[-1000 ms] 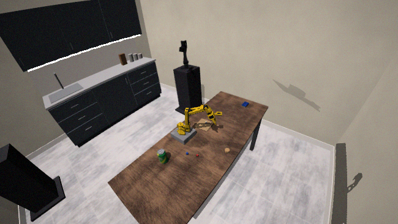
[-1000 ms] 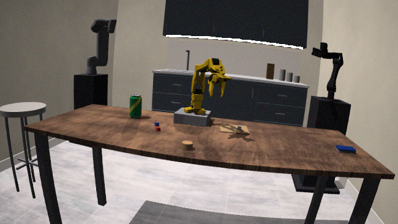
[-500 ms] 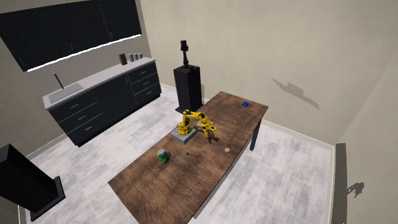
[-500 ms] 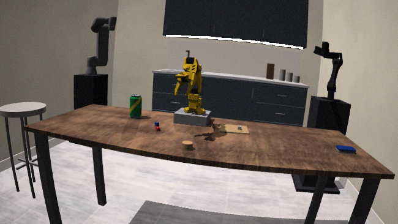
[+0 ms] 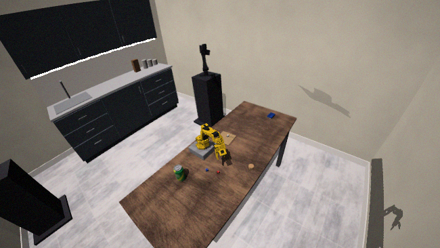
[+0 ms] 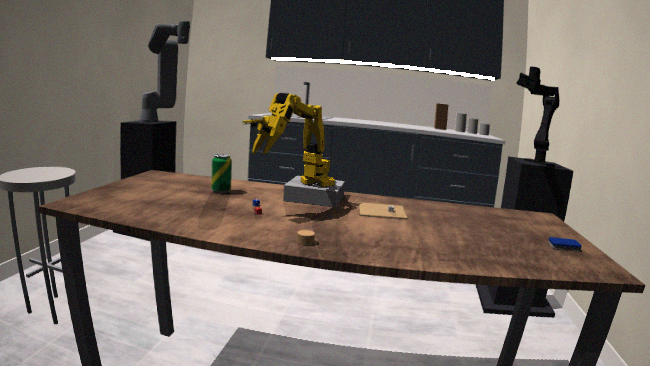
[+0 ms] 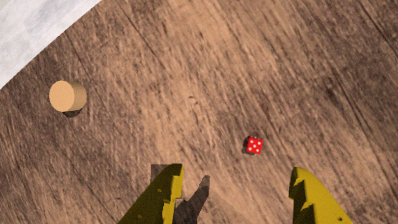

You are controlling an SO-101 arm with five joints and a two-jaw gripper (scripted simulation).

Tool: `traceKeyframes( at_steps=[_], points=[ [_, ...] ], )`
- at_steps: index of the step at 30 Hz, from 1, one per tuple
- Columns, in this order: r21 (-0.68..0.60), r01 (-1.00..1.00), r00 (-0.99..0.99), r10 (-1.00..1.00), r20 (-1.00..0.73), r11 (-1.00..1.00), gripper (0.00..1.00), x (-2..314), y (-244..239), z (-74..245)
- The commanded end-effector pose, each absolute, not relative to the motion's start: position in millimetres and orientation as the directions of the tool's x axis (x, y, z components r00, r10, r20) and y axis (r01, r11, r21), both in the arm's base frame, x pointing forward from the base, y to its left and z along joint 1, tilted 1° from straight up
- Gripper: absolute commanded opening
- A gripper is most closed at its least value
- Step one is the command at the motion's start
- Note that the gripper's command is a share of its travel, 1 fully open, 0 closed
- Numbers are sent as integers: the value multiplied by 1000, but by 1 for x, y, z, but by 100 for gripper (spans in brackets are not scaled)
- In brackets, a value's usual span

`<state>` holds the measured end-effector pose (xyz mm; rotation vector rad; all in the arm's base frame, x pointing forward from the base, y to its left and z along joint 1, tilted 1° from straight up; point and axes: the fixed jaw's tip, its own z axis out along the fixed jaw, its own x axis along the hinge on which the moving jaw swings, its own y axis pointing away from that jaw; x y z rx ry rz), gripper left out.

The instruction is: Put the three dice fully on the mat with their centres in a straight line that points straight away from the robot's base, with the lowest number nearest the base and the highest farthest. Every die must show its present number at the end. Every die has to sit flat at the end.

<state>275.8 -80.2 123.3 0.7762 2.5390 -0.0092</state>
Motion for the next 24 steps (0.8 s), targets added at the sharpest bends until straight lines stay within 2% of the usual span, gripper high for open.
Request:
traceKeyframes(
  at_steps=[1,16,24],
  points=[
    [137,583,-693,579,-430,801,25,273,-93,120],
    [139,612,-676,605,-420,779,25,271,-100,117],
    [95,628,-725,625,-289,773,25,268,-98,79]
  ],
)
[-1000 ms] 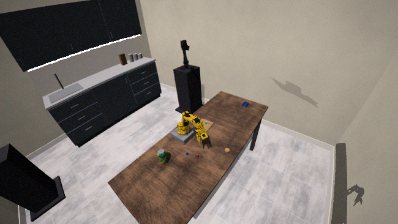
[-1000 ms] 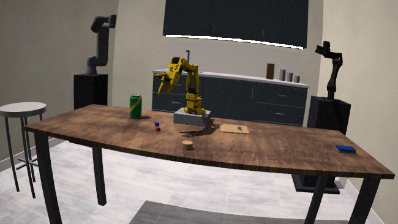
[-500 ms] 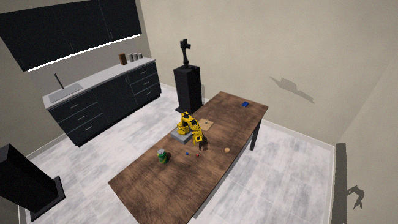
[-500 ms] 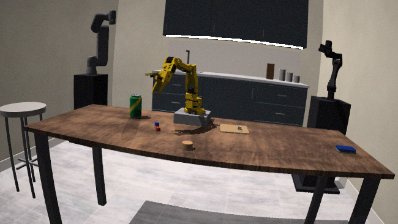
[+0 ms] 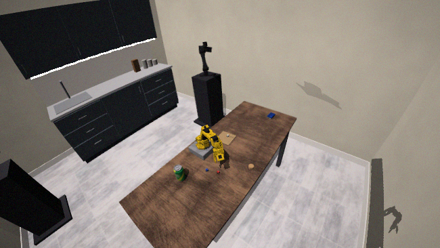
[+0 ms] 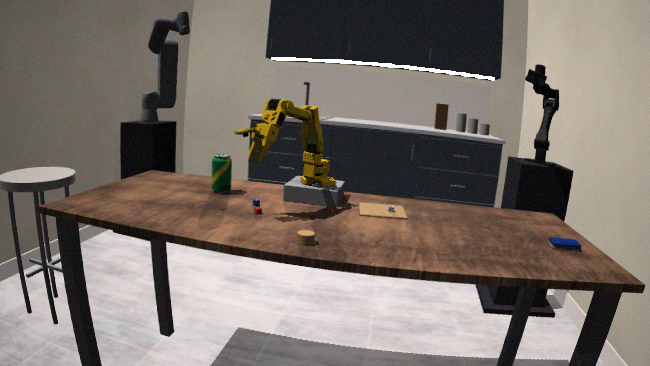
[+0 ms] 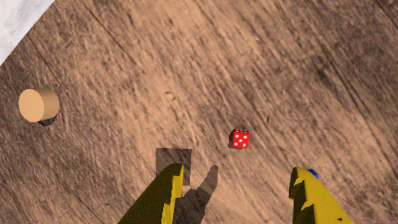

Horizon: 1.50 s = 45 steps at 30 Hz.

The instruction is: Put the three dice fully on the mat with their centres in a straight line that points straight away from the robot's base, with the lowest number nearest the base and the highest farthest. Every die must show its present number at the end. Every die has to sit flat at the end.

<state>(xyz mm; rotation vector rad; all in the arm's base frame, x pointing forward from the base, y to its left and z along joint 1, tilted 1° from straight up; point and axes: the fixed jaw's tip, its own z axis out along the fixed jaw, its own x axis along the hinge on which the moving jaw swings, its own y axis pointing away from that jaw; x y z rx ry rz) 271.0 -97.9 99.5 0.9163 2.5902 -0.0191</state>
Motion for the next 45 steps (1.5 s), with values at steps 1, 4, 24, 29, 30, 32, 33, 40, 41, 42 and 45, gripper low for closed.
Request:
traceKeyframes(
  at_steps=[1,4,24,29,30,32,33,40,41,42,45],
  points=[
    [86,630,-733,628,-262,772,25,267,-98,72],
    [68,635,-746,633,-205,770,25,264,-97,56],
    [-10,641,-767,641,31,767,25,242,-88,-4],
    [-10,641,-767,641,31,767,25,242,-88,-4],
    [-10,641,-767,641,31,767,25,242,-88,-4],
    [-10,641,-767,641,31,767,25,242,-88,-4],
    [-10,641,-767,641,31,767,25,242,-88,-4],
    [-11,659,-752,659,32,752,25,241,-91,-4],
    [-11,659,-752,659,32,752,25,241,-91,-4],
    [-11,659,-752,659,32,752,25,241,-91,-4],
    [-11,659,-752,659,32,752,25,241,-91,-4]
  ],
)
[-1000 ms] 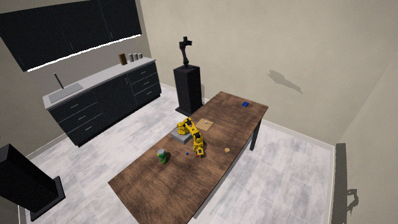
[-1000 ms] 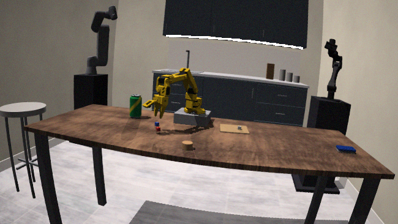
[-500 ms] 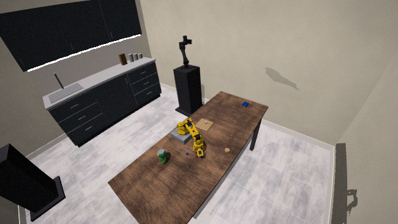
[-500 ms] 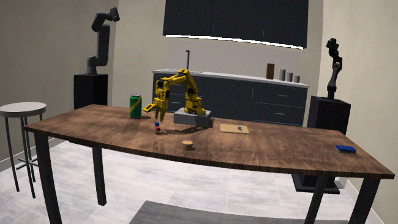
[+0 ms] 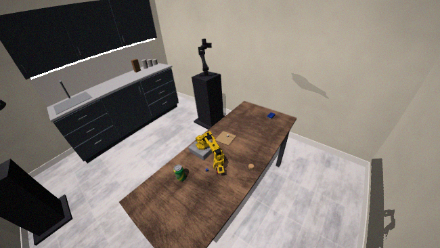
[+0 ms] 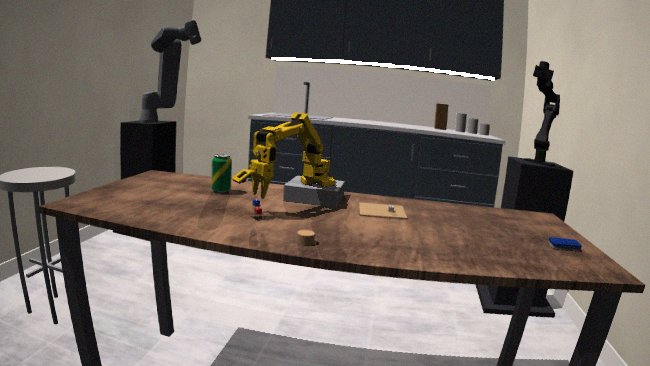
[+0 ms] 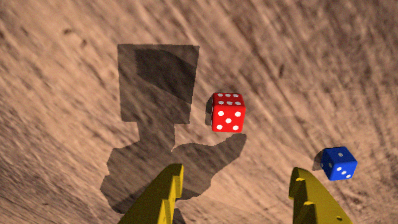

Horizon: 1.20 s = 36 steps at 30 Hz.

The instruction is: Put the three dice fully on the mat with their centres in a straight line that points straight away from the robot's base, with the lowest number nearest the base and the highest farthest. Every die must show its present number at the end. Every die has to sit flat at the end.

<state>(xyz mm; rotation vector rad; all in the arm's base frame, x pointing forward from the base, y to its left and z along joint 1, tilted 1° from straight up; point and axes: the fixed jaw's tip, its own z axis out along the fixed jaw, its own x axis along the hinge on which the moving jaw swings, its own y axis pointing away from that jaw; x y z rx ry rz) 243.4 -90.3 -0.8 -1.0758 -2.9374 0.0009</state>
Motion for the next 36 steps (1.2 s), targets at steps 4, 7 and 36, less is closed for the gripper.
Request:
traceKeyframes(
  at_steps=[4,7,36],
  points=[
    [-11,659,-752,659,32,752,25,241,-91,-4],
    [-11,659,-752,659,32,752,25,241,-91,-4],
    [-11,659,-752,659,32,752,25,241,-91,-28]
  ],
)
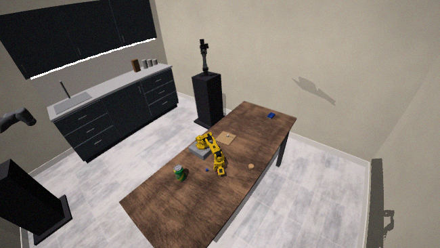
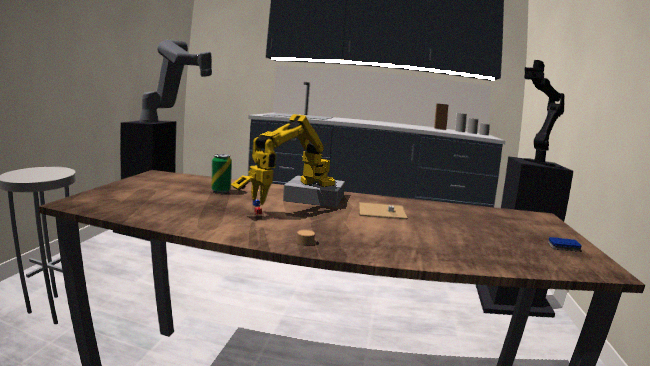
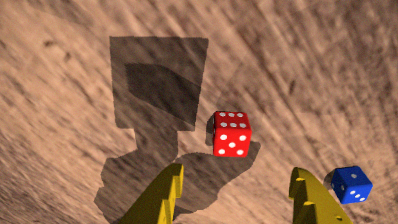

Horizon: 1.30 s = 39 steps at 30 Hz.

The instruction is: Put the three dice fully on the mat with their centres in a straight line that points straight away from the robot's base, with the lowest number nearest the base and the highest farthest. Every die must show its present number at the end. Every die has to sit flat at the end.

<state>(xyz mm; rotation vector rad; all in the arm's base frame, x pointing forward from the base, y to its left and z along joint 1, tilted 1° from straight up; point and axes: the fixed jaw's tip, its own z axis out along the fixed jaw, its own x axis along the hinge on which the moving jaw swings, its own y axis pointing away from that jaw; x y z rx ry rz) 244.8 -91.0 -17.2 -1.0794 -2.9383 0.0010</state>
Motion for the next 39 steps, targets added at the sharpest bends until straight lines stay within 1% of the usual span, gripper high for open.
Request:
traceKeyframes(
  at_steps=[1,7,17,31,39],
  points=[
    [-11,659,-752,659,32,752,25,241,-91,-30],
    [-11,659,-752,659,32,752,25,241,-90,-40],
    [-11,659,-752,659,32,752,25,240,-90,-48],
    [-11,659,-752,659,32,752,25,240,-90,-49],
    [-11,659,-752,659,32,752,23,239,-91,-49]
  ],
)
